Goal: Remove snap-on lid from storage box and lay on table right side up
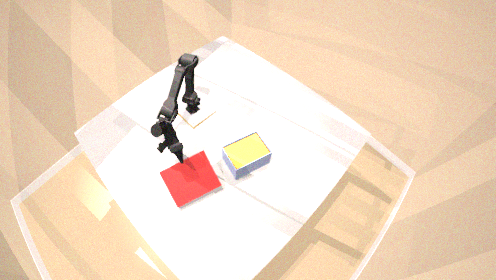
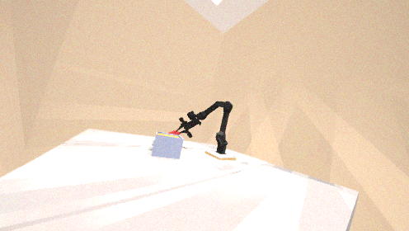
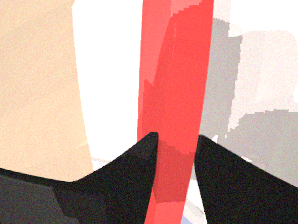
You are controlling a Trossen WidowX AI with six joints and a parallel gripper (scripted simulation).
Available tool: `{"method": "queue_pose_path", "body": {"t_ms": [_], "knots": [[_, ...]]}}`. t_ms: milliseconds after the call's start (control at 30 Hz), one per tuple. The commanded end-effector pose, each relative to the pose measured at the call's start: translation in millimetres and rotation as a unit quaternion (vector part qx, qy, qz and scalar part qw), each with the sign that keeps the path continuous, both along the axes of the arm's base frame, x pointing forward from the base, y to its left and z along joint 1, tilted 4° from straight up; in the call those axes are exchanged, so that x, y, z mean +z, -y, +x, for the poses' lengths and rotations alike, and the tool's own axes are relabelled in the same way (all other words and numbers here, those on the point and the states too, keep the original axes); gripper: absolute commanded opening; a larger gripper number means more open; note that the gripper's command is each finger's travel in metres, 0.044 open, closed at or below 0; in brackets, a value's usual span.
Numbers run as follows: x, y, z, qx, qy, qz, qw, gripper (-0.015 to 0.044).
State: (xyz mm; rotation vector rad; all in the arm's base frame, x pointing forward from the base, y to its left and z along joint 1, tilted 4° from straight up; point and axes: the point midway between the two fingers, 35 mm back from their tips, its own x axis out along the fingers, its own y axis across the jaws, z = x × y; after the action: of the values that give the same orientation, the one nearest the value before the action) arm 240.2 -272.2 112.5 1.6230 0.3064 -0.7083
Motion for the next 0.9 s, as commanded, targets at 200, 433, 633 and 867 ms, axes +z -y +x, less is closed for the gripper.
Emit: {"method": "queue_pose_path", "body": {"t_ms": [200,433,633,867], "knots": [[-9,0,1,-0.001,0.001,0.001,1.0,0.0],[-14,0,1,-0.001,0.001,0.001,1.0,0.0],[-19,0,1,-0.001,0.001,0.002,1.0,0.0],[-25,0,2,-0.001,0.001,0.002,1.0,0.0]]}}
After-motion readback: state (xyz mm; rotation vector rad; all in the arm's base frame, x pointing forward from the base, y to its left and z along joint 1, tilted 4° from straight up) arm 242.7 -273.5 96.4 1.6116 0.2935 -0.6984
